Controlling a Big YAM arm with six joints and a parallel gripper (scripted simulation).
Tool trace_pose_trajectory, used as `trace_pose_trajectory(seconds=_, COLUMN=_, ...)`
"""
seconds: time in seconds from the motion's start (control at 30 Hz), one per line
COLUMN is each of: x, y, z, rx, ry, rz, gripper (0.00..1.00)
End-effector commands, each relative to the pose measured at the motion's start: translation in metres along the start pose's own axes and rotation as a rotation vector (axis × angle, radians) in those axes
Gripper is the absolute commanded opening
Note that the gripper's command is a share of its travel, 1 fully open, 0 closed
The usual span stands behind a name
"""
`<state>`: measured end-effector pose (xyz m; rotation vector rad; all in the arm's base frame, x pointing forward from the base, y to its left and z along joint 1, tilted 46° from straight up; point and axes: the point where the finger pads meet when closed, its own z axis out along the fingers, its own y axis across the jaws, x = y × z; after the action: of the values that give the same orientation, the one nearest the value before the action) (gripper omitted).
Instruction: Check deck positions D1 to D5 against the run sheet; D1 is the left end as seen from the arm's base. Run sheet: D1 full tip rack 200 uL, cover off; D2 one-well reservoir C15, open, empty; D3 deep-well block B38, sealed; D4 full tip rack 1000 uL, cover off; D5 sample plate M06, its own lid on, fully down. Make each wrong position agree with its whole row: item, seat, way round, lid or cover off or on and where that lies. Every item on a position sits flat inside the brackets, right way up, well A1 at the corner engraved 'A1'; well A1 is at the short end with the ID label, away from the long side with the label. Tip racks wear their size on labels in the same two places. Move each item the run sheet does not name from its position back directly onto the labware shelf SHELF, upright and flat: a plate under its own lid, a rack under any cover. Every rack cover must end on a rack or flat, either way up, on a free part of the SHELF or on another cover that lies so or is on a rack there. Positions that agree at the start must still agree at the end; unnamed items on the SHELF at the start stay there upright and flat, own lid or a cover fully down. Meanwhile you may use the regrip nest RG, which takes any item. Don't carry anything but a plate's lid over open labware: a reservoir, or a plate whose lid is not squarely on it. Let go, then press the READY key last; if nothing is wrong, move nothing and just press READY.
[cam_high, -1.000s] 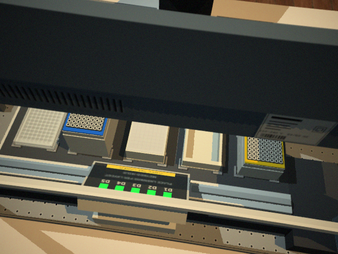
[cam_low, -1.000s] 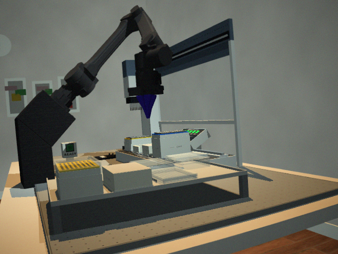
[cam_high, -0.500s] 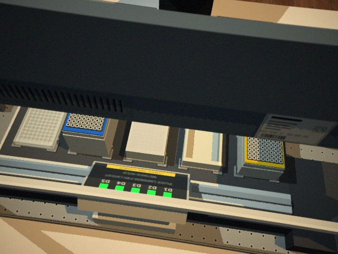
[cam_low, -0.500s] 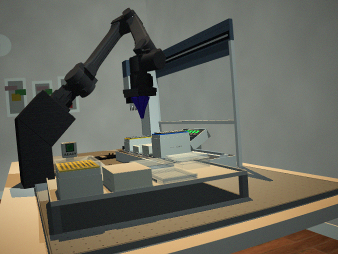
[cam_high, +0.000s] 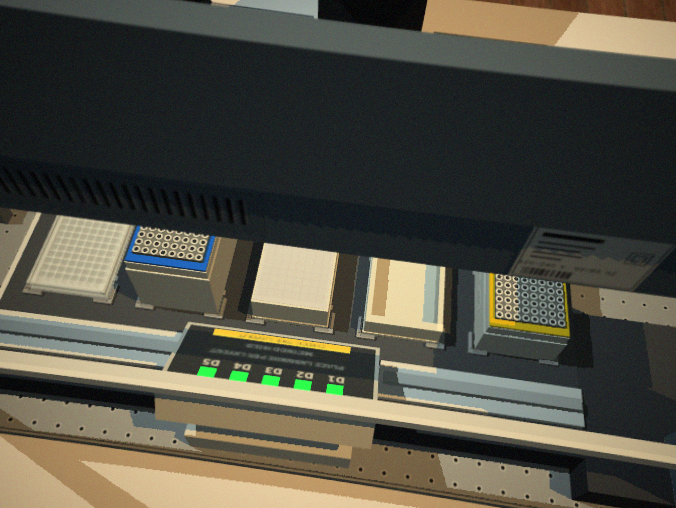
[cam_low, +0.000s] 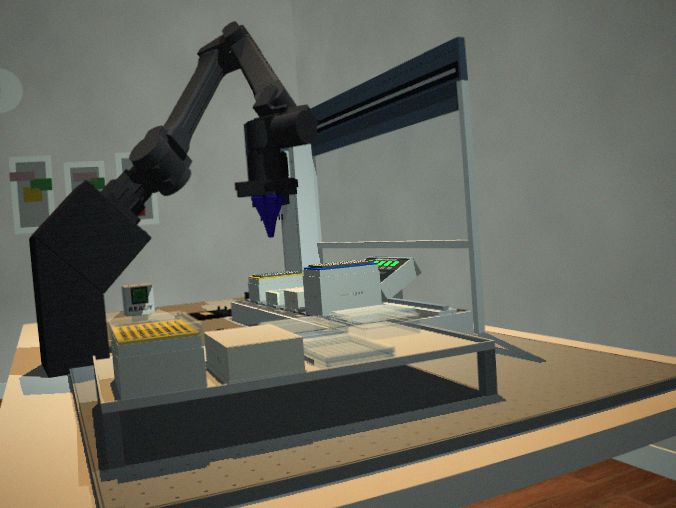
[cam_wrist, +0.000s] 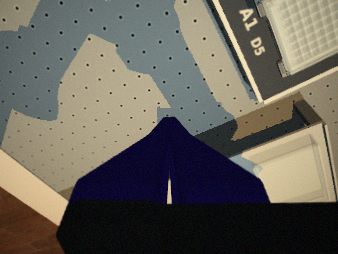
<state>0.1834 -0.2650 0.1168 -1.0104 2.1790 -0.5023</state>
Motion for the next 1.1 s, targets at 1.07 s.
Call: trace_pose_trajectory(seconds=1.07, x=-0.110, y=0.075, z=0.000, rx=-0.012, ry=0.004, rz=-0.008, gripper=0.00)
